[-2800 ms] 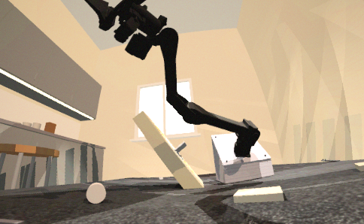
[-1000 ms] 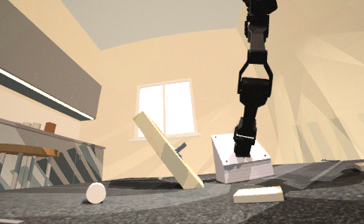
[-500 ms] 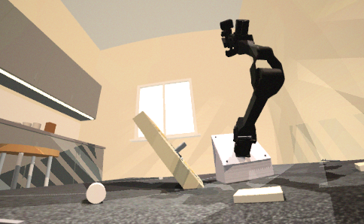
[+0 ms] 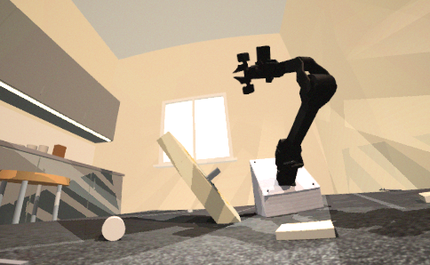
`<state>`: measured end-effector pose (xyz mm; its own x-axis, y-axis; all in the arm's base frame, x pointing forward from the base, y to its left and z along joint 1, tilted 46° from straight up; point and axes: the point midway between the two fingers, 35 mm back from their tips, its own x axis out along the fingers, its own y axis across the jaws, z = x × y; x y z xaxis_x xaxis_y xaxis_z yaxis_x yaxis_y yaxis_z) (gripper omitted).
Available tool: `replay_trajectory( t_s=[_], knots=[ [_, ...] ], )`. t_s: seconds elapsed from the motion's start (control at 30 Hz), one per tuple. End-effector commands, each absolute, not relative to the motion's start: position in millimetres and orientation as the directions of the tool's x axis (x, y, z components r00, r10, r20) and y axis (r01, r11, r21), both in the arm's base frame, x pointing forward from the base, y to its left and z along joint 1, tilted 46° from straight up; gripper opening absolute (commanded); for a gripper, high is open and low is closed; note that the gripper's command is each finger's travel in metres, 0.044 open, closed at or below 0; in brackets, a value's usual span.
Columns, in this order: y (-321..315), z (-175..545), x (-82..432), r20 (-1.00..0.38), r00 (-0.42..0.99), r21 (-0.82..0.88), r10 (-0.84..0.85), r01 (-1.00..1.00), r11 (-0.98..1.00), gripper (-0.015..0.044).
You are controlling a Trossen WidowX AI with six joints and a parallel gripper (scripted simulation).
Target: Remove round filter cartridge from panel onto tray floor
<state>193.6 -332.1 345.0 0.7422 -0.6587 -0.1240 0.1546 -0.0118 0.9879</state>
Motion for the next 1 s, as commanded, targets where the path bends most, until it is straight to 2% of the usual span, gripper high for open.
replay_trajectory(
  t_s=[0.0,0.17,0.3,0.6,0.97],
  knots=[
    [-310.1,292.5,232.1,-0.254,0.832,0.965,-0.493,0.18,-0.192,0.0089],
    [-266.3,232.2,272.1,-0.38,0.894,0.873,-0.236,0.263,-0.411,0.0089],
    [-218.8,186.9,295.3,-0.451,0.893,0.737,0.0,0.372,-0.564,0.0089],
    [-100.0,112.1,307.5,-0.469,0.737,0.277,0.487,0.646,-0.712,0.0089],
    [-91.4,108.2,306.4,-0.463,0.72,0.237,0.517,0.663,-0.71,0.0089]
  ],
)
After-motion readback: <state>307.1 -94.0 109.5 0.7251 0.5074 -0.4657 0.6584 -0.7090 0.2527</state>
